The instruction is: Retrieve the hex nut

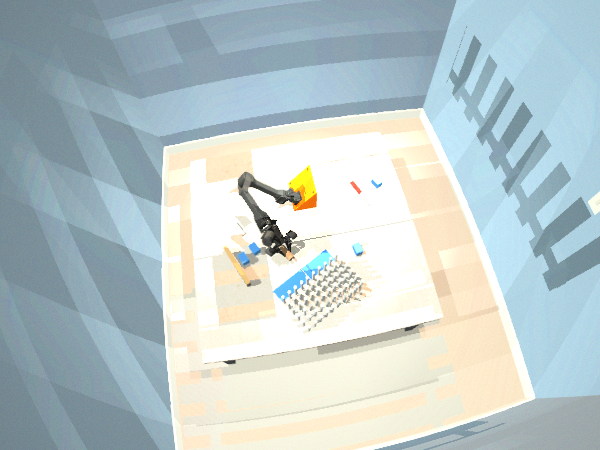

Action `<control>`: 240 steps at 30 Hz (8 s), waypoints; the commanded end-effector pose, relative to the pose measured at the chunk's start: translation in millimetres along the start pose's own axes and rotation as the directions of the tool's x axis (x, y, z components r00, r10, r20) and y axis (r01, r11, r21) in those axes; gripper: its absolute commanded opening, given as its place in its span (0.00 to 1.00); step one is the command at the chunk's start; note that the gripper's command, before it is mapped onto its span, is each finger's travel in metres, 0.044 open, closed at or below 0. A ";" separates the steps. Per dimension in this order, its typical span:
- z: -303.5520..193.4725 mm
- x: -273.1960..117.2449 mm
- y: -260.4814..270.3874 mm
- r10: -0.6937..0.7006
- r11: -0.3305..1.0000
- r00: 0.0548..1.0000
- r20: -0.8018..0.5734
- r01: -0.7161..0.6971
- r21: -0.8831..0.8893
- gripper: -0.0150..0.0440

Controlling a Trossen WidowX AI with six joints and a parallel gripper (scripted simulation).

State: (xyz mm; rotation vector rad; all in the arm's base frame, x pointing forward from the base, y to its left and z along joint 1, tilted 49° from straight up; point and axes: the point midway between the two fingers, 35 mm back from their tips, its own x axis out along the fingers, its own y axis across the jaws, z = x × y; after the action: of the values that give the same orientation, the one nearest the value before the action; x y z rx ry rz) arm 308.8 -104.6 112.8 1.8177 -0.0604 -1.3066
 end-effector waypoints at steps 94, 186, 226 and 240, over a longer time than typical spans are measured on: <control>-50.0 31.5 3.7 0.008 1.000 1.000 -0.007 -0.008 0.012 0.25; -77.0 70.6 -1.2 0.004 1.000 1.000 -0.009 -0.004 0.005 0.25; -64.2 65.6 -0.1 0.004 1.000 1.000 -0.007 -0.004 0.005 0.25; -57.3 60.4 -0.1 0.004 1.000 1.000 -0.007 -0.004 0.005 0.25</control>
State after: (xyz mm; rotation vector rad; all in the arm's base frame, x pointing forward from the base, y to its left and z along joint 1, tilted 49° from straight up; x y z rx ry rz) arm 384.0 -99.8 72.0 1.8284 -0.0750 -1.2978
